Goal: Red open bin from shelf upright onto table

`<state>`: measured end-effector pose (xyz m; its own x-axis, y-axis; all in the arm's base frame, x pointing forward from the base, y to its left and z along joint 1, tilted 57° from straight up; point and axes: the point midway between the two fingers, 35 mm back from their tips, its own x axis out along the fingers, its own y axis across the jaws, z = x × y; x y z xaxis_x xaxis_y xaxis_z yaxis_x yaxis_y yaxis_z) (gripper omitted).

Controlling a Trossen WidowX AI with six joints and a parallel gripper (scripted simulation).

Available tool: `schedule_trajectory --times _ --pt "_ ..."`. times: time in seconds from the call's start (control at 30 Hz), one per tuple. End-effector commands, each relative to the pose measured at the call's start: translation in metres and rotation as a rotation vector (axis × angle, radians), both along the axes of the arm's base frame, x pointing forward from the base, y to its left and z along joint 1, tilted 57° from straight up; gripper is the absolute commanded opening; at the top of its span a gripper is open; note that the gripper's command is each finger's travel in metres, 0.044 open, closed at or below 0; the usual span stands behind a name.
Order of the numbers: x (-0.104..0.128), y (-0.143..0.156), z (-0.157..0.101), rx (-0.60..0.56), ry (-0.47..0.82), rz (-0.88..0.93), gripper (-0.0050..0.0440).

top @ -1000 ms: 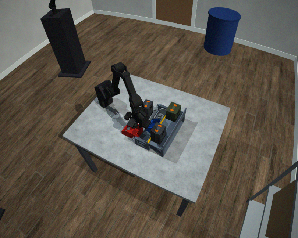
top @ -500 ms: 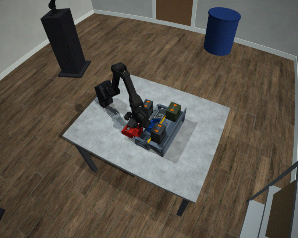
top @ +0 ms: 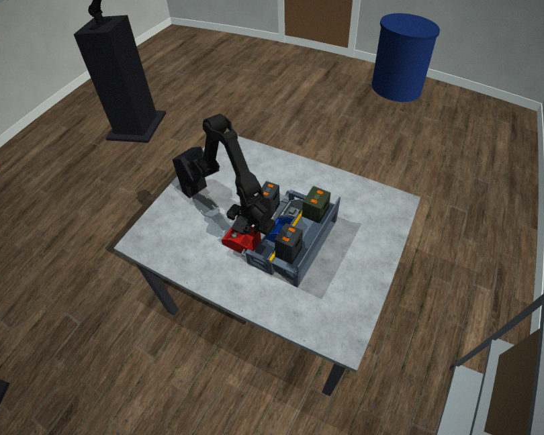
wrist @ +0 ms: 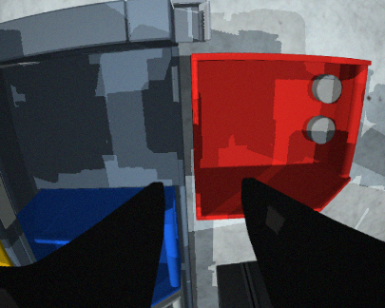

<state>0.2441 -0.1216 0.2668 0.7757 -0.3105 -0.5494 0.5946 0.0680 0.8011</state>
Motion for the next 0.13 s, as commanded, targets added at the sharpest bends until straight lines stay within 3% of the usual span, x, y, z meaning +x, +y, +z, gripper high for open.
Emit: schedule_trajectory --times 0.0,0.1 --pt "-0.0017 0.0004 0.0061 -0.011 -0.018 -0.004 0.0150" --pt "-0.0017 0.0004 0.0061 -0.011 -0.018 -0.004 0.0150"
